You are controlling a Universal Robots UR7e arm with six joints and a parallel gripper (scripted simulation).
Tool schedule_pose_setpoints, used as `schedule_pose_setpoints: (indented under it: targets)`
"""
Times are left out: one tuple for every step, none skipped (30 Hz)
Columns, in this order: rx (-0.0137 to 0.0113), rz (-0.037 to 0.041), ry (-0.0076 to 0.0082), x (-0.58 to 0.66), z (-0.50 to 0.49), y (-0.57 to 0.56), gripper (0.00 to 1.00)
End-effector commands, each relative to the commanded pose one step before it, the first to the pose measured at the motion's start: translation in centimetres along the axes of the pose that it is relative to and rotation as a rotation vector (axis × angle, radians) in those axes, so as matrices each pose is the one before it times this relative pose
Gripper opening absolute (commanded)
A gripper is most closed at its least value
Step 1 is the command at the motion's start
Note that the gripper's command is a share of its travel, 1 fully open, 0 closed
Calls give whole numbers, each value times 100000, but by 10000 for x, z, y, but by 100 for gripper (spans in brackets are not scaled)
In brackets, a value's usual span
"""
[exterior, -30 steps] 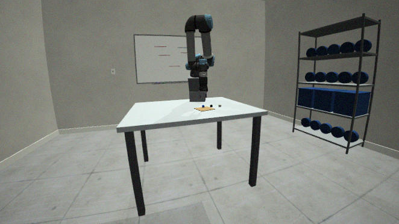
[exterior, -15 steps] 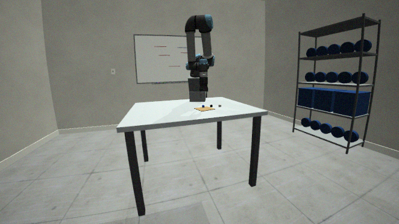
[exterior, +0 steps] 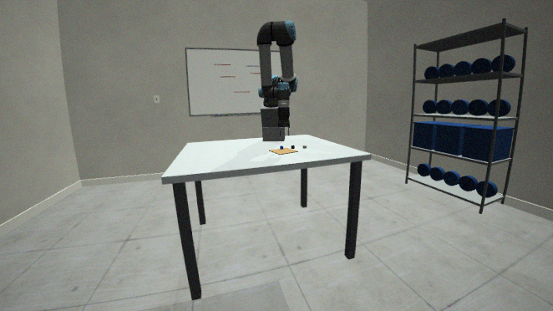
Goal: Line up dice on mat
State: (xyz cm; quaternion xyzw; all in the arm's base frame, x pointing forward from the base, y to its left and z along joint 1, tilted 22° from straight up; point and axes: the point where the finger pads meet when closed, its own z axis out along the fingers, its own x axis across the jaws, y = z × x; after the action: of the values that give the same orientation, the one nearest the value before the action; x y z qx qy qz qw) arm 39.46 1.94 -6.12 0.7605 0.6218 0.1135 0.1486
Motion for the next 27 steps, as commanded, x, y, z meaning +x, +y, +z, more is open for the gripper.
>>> schedule_pose_setpoints:
  targets:
    - [27,11389,23,9233,894,-2176,100]
    - [25,2505,-1,1927,238,-727,100]
    - [25,2590,-1,1970,244,-790,100]
    - [0,0,0,0,0,0,100]
    - [0,0,0,0,0,0,100]
    - [25,2673,-2,2008,250,-855,100]
    - [25,2754,-3,2042,255,-922,100]
    - [25,2833,-4,2070,260,-992,100]
    - [24,2910,-5,2092,265,-1063,100]
    - [24,2984,-6,2108,269,-1136,100]
    - [23,3056,-6,2118,273,-1210,100]
    - [22,3126,-7,2122,276,-1284,100]
    - [22,3192,-8,2119,279,-1359,100]
    - [21,3256,-9,2110,281,-1434,100]
    - [19,3316,-9,2094,283,-1509,100]
    - [18,3374,-10,2071,285,-1583,100]
    - [17,3428,-10,2041,286,-1655,100]
    - [15,3371,-10,1942,278,-1671,100]
    - [0,109,0,61,9,-56,100]
    - [14,3527,-10,1961,287,-1793,100]
    - [0,0,0,0,0,0,100]
    - [0,0,0,0,0,0,100]
    - [13,3572,-10,1912,287,-1858,100]
    - [11,3613,-10,1856,286,-1919,100]
    - [9,3650,-10,1794,285,-1977,100]
    - [8,3684,-10,1726,284,-2030,100]
    - [6,3714,-9,1653,282,-2079,100]
